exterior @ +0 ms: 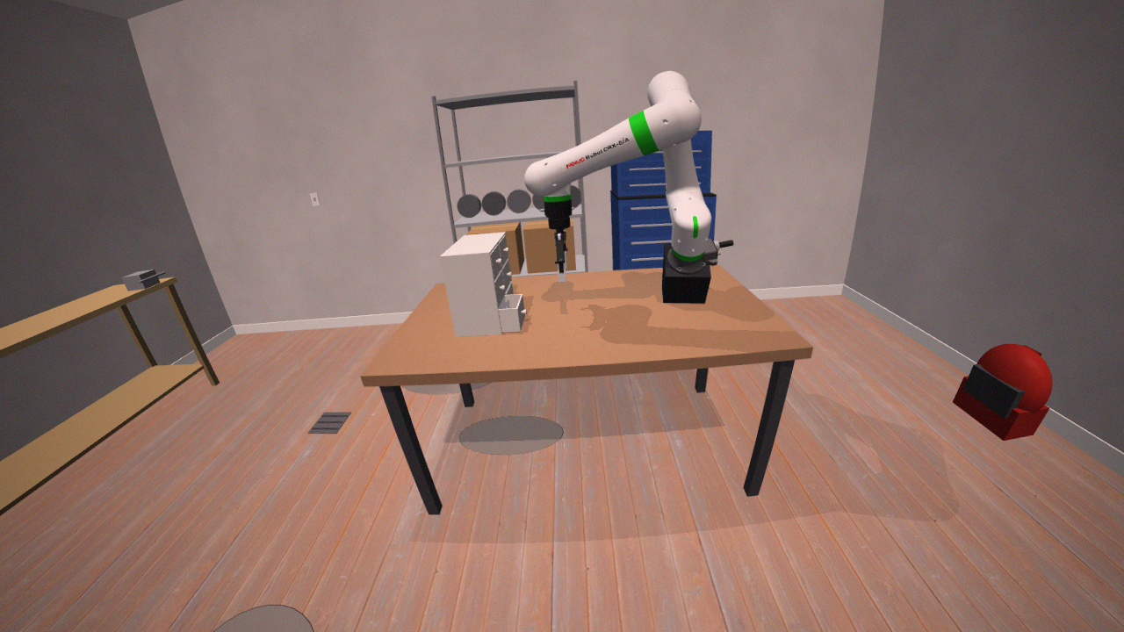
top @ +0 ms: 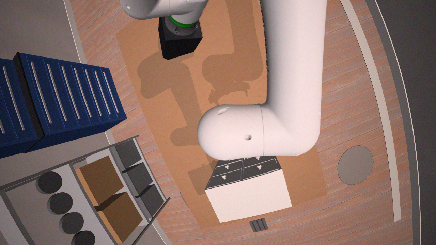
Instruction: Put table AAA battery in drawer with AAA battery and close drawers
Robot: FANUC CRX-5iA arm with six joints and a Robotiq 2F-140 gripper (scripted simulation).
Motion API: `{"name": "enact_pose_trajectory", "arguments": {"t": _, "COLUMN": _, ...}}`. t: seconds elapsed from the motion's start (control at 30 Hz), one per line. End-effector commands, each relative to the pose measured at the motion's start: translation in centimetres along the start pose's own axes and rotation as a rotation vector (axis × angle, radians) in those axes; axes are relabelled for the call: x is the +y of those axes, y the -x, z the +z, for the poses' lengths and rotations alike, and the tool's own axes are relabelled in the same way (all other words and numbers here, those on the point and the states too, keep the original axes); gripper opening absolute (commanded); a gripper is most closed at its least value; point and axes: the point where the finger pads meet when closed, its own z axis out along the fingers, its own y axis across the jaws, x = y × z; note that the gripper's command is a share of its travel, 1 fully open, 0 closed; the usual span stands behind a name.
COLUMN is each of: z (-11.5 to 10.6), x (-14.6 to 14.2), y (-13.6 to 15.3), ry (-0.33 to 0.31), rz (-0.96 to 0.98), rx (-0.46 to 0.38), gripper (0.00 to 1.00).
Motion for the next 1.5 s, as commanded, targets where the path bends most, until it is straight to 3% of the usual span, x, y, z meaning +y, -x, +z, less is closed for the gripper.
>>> {"name": "enact_pose_trajectory", "arguments": {"t": 0.0, "z": 0.0, "x": 0.0, "y": 0.0, "ry": 0.000, "rz": 0.000, "rx": 0.001, "gripper": 1.00}}
{"name": "enact_pose_trajectory", "arguments": {"t": 0.57, "z": -0.4, "x": 0.1, "y": -0.5, "ry": 0.000, "rz": 0.000, "rx": 0.001, "gripper": 1.00}}
{"name": "enact_pose_trajectory", "arguments": {"t": 1.2, "z": -6.5, "x": 2.2, "y": -8.3, "ry": 0.000, "rz": 0.000, "rx": 0.001, "gripper": 1.00}}
{"name": "enact_pose_trajectory", "arguments": {"t": 1.47, "z": -7.1, "x": 2.4, "y": -9.1, "ry": 0.000, "rz": 0.000, "rx": 0.001, "gripper": 1.00}}
